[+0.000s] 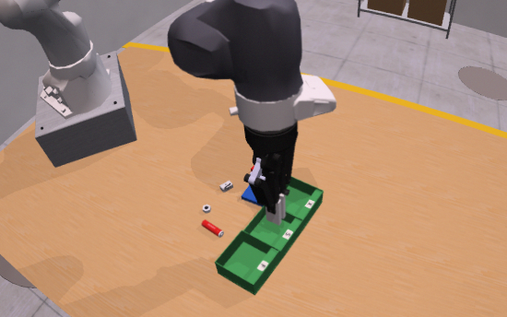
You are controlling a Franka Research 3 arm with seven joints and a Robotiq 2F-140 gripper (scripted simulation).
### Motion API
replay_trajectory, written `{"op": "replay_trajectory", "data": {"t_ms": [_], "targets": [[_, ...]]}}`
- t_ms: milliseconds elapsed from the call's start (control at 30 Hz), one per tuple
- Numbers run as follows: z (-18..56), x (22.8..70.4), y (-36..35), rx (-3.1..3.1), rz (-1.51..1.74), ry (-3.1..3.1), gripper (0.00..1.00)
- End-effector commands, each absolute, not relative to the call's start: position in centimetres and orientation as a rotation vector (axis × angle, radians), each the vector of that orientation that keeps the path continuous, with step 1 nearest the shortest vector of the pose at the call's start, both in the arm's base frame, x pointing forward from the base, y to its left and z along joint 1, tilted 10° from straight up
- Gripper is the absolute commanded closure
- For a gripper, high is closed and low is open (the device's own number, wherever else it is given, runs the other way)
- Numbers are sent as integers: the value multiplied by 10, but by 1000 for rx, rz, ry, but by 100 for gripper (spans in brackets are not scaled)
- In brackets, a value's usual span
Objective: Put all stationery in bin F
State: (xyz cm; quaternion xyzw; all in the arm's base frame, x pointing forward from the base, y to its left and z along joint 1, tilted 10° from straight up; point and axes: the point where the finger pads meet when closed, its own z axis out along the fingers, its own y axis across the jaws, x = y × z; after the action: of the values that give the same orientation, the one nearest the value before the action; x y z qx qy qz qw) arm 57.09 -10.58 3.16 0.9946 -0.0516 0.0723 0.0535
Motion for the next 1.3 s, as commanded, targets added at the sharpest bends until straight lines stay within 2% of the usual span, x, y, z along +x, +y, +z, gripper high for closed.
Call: {"op": "replay_trajectory", "data": {"t_ms": [0,1267], "targets": [[37,564,-104,3022,194,-167,95],[44,563,-104,3022,194,-167,95]]}}
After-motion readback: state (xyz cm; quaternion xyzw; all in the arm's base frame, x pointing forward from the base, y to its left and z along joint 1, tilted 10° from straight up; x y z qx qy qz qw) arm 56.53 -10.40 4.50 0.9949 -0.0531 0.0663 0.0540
